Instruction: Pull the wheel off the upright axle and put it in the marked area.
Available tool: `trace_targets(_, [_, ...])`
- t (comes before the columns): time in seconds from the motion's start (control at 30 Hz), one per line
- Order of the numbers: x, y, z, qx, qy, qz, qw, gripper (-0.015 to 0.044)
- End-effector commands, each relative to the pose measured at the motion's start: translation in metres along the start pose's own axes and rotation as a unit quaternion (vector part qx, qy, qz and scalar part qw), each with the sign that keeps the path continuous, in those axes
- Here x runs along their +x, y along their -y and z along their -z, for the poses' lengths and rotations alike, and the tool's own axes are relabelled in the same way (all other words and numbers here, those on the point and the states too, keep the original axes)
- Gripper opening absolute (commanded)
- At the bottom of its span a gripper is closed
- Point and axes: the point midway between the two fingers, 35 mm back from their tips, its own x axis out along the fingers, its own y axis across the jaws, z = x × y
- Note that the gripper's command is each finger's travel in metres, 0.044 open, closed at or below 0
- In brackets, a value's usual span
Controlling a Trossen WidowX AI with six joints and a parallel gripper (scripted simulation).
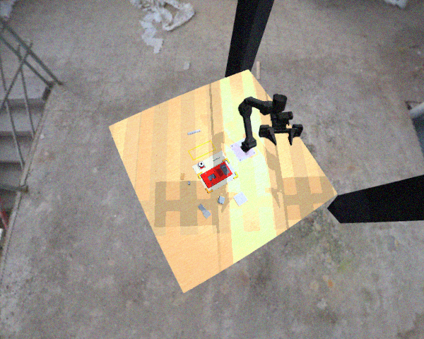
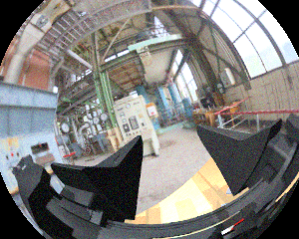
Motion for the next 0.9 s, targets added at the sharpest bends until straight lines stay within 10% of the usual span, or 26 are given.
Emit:
trace_targets(0.0, [0.019,0.005,0.023,-0.003,-0.035,0.026,0.999,0.0300])
trace_targets(0.87, [0.086,0.169,0.184,0.139,-0.257,0.341,0.894,0.0300])
